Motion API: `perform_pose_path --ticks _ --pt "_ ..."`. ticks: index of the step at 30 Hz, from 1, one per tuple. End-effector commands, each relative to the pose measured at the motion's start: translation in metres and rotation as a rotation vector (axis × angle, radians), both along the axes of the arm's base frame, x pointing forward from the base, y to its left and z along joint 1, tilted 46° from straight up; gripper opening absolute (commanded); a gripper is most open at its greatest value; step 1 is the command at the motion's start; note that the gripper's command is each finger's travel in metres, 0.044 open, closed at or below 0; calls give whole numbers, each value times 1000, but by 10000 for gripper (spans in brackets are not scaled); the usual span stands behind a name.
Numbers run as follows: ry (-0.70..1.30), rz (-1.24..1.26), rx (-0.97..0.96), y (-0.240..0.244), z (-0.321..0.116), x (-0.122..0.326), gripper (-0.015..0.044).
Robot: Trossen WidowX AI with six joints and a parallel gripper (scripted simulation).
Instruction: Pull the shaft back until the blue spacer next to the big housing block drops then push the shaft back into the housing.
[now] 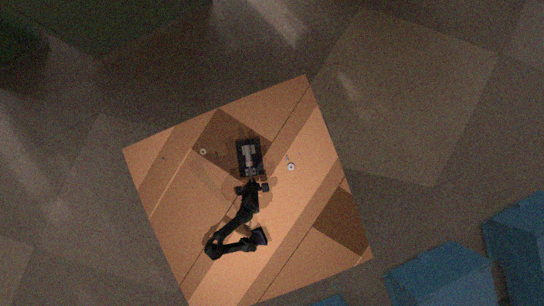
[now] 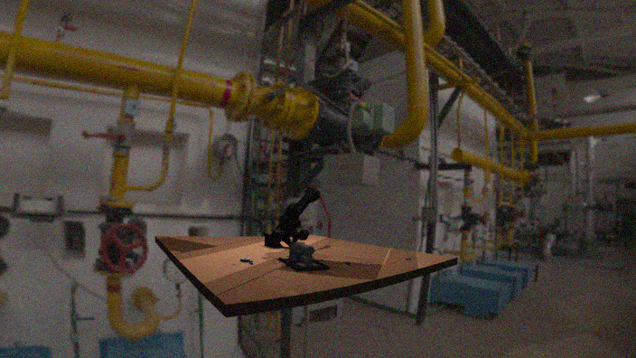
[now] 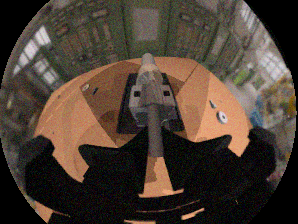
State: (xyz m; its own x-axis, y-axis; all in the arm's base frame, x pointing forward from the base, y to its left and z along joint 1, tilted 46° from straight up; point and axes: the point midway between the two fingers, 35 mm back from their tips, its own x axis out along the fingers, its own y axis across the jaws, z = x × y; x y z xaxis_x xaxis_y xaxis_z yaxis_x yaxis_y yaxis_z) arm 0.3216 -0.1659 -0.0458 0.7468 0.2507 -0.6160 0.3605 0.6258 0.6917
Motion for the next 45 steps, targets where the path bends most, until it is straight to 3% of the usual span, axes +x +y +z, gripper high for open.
perform_pose_path --ticks 1,45 --pt "-4 1 1 0 1 1 0" --pt "-4 1 1 -1 0 5 0"
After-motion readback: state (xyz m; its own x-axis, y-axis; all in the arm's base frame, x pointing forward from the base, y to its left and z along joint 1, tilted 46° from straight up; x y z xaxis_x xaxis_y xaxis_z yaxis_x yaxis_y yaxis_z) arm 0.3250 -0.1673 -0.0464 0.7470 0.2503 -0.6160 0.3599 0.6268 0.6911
